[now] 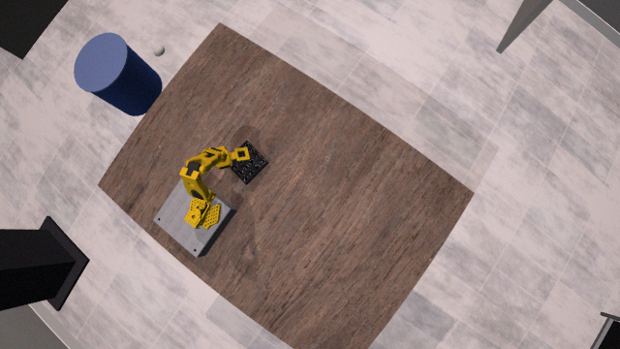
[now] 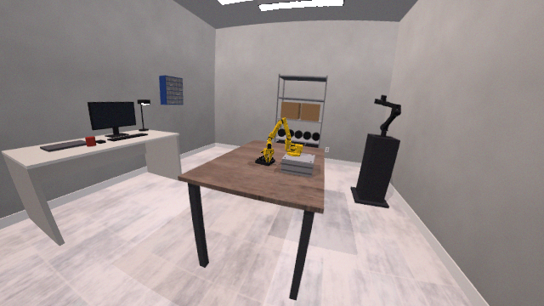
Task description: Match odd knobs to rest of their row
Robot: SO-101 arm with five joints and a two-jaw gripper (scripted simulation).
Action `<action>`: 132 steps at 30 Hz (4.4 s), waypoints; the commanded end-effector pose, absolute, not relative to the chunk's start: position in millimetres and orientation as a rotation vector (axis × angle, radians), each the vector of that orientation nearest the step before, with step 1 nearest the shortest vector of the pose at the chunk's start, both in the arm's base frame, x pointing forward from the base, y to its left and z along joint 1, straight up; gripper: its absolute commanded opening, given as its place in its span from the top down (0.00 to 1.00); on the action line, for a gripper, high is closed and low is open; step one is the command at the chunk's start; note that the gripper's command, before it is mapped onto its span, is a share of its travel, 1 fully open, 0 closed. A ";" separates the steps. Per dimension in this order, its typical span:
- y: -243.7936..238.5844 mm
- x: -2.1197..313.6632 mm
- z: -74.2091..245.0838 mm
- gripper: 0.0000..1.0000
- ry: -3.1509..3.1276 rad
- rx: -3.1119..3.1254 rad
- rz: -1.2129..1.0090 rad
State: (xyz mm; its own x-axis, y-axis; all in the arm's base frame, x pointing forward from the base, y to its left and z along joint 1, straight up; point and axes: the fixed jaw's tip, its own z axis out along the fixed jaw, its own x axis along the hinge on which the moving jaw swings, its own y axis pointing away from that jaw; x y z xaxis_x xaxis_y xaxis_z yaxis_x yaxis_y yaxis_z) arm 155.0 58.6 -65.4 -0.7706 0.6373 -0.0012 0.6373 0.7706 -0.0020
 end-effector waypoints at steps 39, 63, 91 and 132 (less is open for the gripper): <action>59.0 149.1 -65.2 0.99 3.146 0.103 -0.004; 58.7 146.9 -65.2 0.99 3.108 -0.499 -0.002; 57.6 145.0 -65.2 0.99 2.953 -1.090 0.000; 58.5 143.7 -65.2 0.92 2.937 -1.134 0.000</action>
